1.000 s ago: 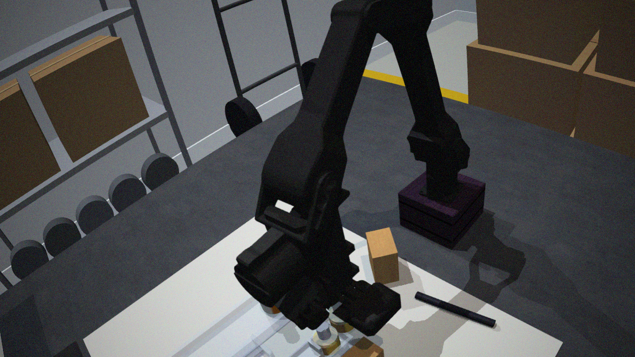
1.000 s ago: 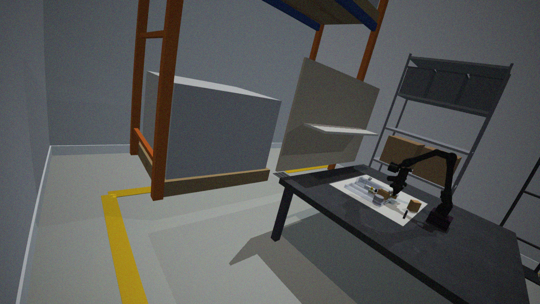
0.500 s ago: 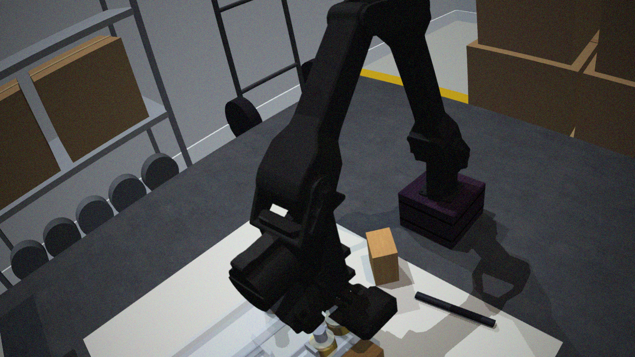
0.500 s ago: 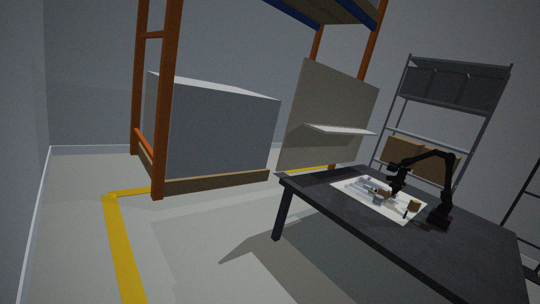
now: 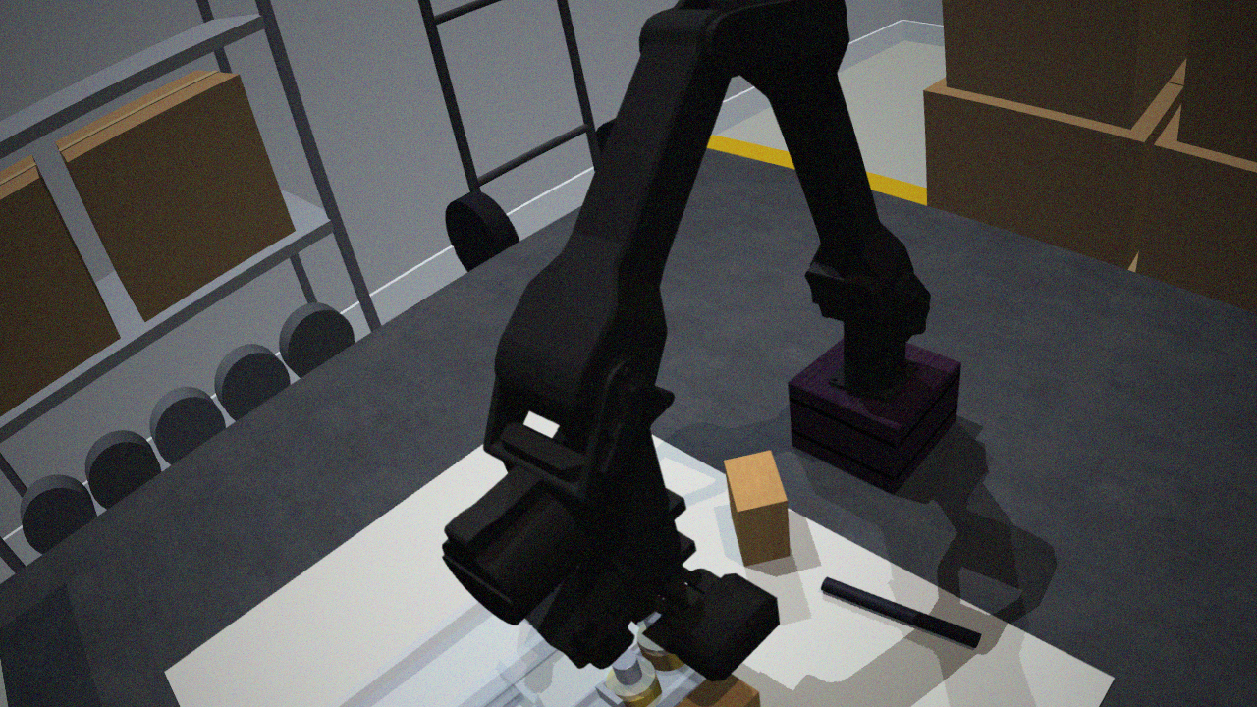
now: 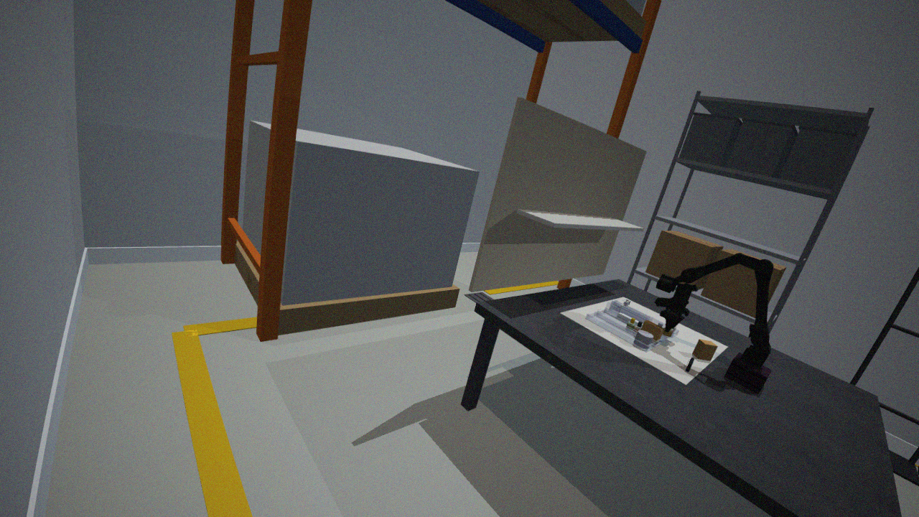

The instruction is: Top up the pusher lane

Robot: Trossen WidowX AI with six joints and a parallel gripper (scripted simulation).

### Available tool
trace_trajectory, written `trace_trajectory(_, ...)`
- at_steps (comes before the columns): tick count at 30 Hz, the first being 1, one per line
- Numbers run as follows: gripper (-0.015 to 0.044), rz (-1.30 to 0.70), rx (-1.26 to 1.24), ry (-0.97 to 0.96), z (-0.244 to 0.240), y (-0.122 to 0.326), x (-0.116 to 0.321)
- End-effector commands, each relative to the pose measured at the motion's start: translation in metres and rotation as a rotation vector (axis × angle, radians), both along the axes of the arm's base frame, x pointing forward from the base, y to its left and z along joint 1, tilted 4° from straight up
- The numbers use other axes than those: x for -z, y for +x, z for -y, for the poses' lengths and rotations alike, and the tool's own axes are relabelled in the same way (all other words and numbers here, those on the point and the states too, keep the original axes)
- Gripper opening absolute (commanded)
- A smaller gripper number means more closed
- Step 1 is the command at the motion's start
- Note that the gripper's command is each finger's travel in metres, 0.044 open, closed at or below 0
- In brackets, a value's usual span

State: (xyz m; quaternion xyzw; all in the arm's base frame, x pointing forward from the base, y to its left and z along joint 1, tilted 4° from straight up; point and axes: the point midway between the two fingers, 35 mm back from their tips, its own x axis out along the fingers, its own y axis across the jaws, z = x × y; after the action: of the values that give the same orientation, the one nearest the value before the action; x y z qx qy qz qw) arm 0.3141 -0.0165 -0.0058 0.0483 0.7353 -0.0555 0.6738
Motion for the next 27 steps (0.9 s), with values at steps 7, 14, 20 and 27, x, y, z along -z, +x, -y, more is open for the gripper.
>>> trace_trajectory(7,0.0000,0.036,-0.003,-0.007,0.003,0.016,-0.005)
trace_trajectory(14,0.0000,0.036,-0.003,-0.007,0.004,0.019,-0.006)
trace_trajectory(20,0.0000,0.037,-0.003,-0.007,0.004,0.022,-0.007)
trace_trajectory(27,0.0000,0.037,-0.003,-0.007,0.005,0.025,-0.008)
